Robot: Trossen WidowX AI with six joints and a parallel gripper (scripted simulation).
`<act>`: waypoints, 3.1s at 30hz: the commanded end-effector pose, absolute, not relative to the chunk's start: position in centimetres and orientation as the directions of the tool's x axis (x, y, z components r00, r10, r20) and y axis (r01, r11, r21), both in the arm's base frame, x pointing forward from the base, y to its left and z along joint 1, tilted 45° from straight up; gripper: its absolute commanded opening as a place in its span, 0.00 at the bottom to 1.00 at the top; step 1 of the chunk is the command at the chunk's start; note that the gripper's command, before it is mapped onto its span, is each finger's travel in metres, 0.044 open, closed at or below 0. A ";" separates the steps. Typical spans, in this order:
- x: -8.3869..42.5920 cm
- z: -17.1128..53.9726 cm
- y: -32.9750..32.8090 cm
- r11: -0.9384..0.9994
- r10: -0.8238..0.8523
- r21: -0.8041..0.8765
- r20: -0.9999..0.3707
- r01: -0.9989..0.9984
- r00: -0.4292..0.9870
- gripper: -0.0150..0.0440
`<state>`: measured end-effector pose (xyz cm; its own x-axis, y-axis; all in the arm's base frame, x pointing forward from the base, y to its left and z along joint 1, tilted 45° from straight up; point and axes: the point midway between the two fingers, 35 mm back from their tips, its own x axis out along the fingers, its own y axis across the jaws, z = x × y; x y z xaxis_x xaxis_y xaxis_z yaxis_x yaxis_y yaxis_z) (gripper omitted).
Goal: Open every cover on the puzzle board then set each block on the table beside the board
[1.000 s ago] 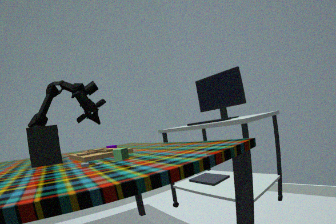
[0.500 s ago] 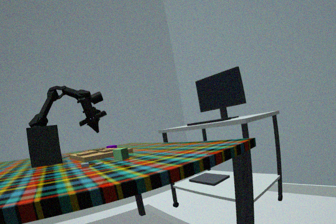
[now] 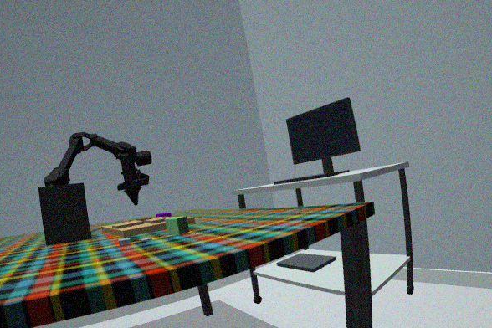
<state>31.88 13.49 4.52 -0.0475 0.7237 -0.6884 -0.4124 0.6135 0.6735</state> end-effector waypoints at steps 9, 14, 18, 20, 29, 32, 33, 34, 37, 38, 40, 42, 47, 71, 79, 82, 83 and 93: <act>30.4 5.7 16.0 0.645 0.702 0.699 -0.702 -0.310 -0.120 0.25; 30.4 5.7 16.0 0.645 0.702 0.699 -0.702 -0.310 -0.120 0.25; 30.4 5.7 16.0 0.645 0.702 0.699 -0.702 -0.310 -0.120 0.25; 30.4 5.7 16.0 0.645 0.702 0.699 -0.702 -0.310 -0.120 0.25; 30.4 5.7 16.0 0.645 0.702 0.699 -0.702 -0.310 -0.120 0.25; 30.4 5.6 16.1 0.645 0.702 0.698 -0.702 -0.310 -0.120 0.25; 30.4 5.6 16.1 0.645 0.702 0.698 -0.702 -0.310 -0.120 0.25; 30.4 5.5 16.2 0.645 0.702 0.698 -0.702 -0.310 -0.120 0.25; 30.4 5.3 16.4 0.645 0.702 0.698 -0.702 -0.310 -0.120 0.25; 30.4 5.2 16.4 0.645 0.702 0.698 -0.702 -0.310 -0.120 0.25; 30.4 5.1 16.6 0.645 0.702 0.698 -0.702 -0.310 -0.120 0.25; 30.4 4.9 16.7 0.645 0.702 0.698 -0.702 -0.310 -0.120 0.25; 30.4 4.6 17.1 0.646 0.702 0.698 -0.702 -0.310 -0.120 0.25; 30.1 2.9 18.7 0.645 0.702 0.698 -0.702 -0.310 -0.120 0.25; 29.9 2.4 19.3 0.645 0.703 0.699 -0.701 -0.310 -0.120 0.25; 29.9 2.2 19.5 0.644 0.703 0.699 -0.701 -0.310 -0.120 0.25; 29.9 2.1 19.6 0.644 0.703 0.699 -0.701 -0.310 -0.120 0.25; 29.7 1.6 20.1 0.643 0.704 0.700 -0.700 -0.309 -0.121 0.25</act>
